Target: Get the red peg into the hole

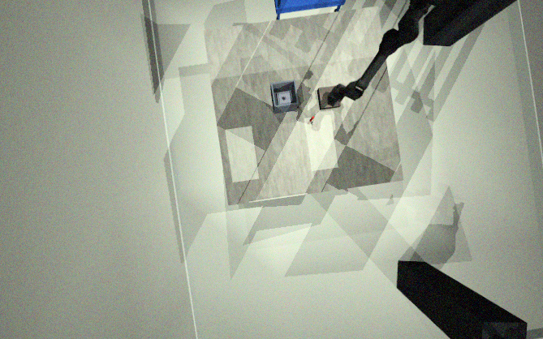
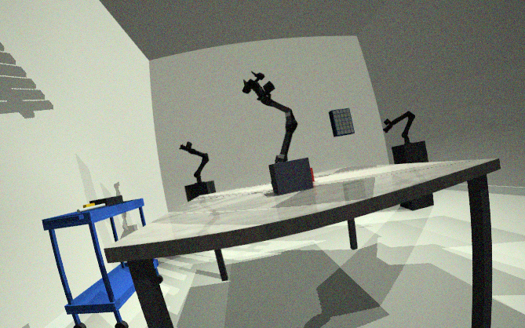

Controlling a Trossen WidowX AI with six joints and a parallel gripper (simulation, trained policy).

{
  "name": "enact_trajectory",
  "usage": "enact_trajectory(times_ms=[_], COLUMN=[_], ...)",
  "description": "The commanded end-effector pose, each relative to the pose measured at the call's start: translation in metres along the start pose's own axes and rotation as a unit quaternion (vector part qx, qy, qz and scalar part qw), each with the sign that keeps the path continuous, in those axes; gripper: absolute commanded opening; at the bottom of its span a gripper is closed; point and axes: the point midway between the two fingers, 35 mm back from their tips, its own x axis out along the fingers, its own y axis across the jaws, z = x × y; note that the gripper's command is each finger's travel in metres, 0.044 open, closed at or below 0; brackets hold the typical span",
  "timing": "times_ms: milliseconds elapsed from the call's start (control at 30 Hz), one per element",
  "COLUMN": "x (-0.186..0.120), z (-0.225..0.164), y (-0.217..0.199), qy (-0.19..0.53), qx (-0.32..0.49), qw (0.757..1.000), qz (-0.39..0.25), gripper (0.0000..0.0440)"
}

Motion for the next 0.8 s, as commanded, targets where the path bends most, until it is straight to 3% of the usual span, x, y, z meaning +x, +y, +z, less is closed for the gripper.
enact_trajectory(times_ms=[0,33,400,767], x=[0.000,0.001,-0.001,-0.009], z=[0.000,0.000,0.028,0.063], y=[0.006,0.013,0.061,0.088], qy=[0.003,0.005,-0.004,-0.004], qx=[0.003,0.009,0.171,0.339], qw=[1.000,1.000,0.979,0.925], qz=[0.010,0.022,0.107,0.174], gripper=[0.0424,0.0440,0.0440,0.0440])
